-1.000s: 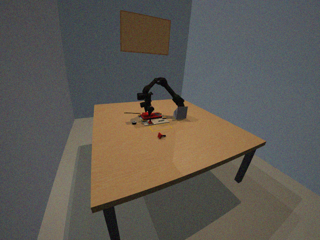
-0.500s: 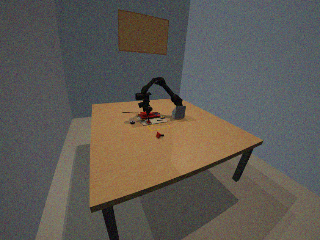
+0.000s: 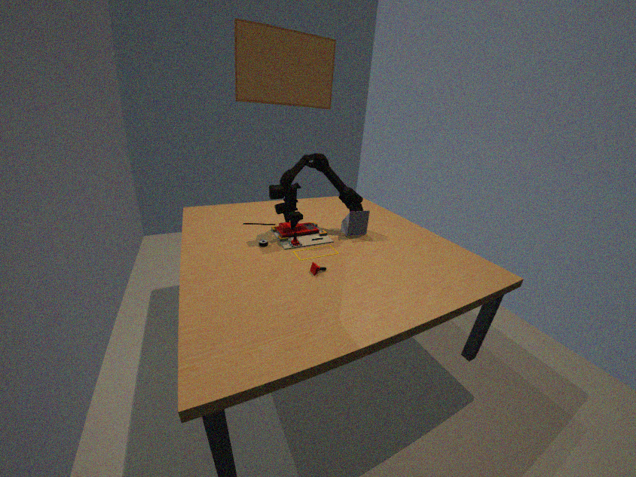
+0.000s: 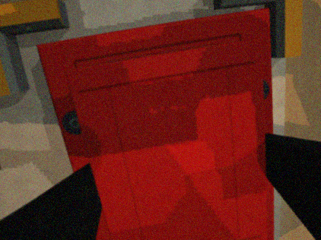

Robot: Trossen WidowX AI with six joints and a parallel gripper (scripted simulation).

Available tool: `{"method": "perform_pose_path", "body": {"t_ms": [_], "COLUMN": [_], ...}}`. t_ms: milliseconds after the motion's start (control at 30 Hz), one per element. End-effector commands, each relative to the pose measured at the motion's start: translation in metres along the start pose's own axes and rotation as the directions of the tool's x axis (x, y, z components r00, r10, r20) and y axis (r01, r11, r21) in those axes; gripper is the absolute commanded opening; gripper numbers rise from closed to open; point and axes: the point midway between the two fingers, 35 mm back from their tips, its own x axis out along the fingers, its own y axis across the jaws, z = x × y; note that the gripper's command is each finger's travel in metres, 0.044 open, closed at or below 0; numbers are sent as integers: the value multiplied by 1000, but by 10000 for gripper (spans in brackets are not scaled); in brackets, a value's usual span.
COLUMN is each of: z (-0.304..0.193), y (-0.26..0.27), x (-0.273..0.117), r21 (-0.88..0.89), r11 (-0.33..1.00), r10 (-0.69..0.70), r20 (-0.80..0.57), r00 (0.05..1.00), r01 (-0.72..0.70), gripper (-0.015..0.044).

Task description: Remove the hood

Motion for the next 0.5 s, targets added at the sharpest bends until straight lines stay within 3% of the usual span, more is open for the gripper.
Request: {"method": "perform_pose_path", "body": {"t_ms": [0,133,467], "z": [1,1,1], "y": [0,0,0], "x": [-3,-6,-12], "r21": [2,2,2], "r11": [1000,1000,1000], "r10": [0,0,1], "r20": [2,2,2], "r00": [1000,1000,1000], "r01": [0,0,-1], "gripper": [91,0,0]}}
